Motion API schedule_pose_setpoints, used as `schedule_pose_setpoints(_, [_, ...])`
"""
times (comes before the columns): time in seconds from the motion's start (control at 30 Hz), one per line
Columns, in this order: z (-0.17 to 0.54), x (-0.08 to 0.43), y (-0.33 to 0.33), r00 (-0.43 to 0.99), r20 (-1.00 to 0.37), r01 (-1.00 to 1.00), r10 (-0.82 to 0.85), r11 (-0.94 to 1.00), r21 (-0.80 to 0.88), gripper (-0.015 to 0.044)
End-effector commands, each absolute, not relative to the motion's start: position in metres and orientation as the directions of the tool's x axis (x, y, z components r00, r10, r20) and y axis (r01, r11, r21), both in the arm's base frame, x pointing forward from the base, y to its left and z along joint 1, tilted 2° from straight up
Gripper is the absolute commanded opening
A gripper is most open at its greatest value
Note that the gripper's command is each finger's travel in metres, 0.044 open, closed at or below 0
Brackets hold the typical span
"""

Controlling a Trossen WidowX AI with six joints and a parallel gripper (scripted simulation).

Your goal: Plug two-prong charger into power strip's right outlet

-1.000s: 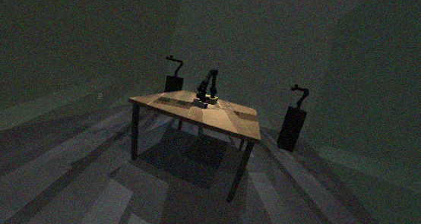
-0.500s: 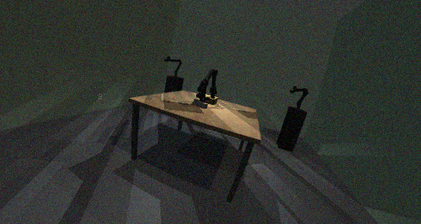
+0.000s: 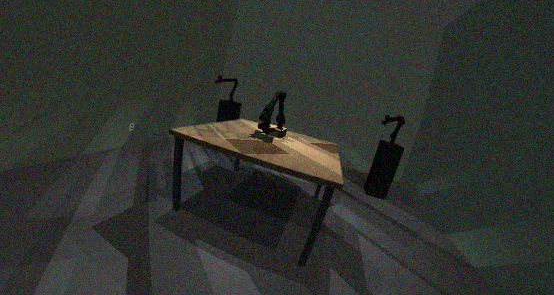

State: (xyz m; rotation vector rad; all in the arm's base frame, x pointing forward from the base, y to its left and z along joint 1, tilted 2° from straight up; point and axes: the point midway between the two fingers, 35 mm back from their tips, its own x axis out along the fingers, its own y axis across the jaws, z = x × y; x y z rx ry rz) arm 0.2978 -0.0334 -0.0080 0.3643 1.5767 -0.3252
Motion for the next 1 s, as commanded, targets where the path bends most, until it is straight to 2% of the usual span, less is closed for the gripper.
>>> schedule_pose_setpoints(0.0, [-0.006,0.310,-0.039,0.006,-1.000,0.425,0.017,0.905,0.018,0.0000])
schedule_pose_setpoints(0.77, [-0.004,0.313,-0.040,0.006,-1.000,0.425,0.017,0.905,0.018,0.0000])
schedule_pose_setpoints(0.8, [-0.007,0.302,-0.036,-0.033,-0.999,0.423,0.033,0.906,0.016,0.0000])
schedule_pose_setpoints(0.97, [-0.007,0.302,-0.036,-0.033,-0.999,0.423,0.033,0.906,0.016,0.0000])
